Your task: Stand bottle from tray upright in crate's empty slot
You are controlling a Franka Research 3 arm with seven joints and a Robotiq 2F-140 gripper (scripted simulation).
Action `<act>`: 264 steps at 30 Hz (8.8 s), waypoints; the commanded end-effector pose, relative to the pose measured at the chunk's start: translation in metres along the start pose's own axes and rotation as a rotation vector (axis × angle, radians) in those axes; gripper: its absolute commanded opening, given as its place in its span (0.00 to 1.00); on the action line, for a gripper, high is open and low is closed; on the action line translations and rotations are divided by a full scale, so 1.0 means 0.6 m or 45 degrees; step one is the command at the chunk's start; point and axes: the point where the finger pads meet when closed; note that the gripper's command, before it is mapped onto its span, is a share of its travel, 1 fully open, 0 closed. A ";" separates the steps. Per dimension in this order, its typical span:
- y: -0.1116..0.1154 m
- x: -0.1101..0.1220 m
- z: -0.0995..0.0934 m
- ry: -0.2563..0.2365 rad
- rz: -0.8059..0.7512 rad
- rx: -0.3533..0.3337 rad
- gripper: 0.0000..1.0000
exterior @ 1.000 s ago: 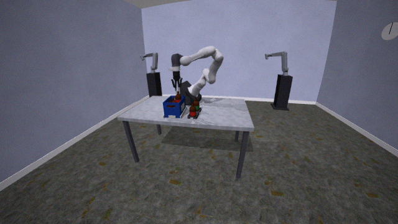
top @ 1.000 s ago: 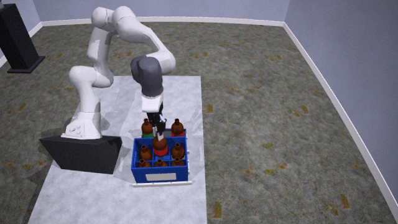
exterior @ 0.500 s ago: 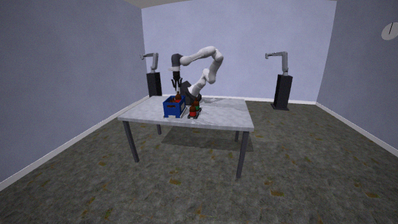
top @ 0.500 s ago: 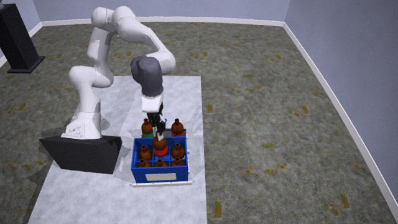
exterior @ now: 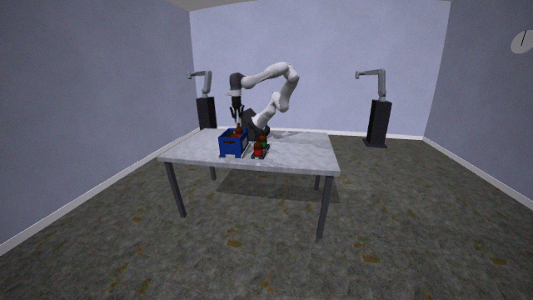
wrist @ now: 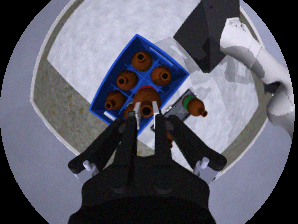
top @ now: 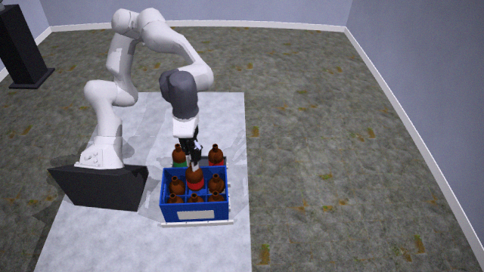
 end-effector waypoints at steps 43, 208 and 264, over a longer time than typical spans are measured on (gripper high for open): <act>0.001 -0.004 0.056 -0.008 -0.006 -0.001 0.00; 0.000 -0.004 0.128 -0.008 -0.006 -0.001 0.00; 0.000 -0.004 0.154 -0.008 -0.006 -0.001 0.00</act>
Point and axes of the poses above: the point where the finger pads meet when closed, its own z axis out along the fingers, its own x axis across the jaws, y = z × x, and after that the axes turned 8 degrees about -z, right-handed
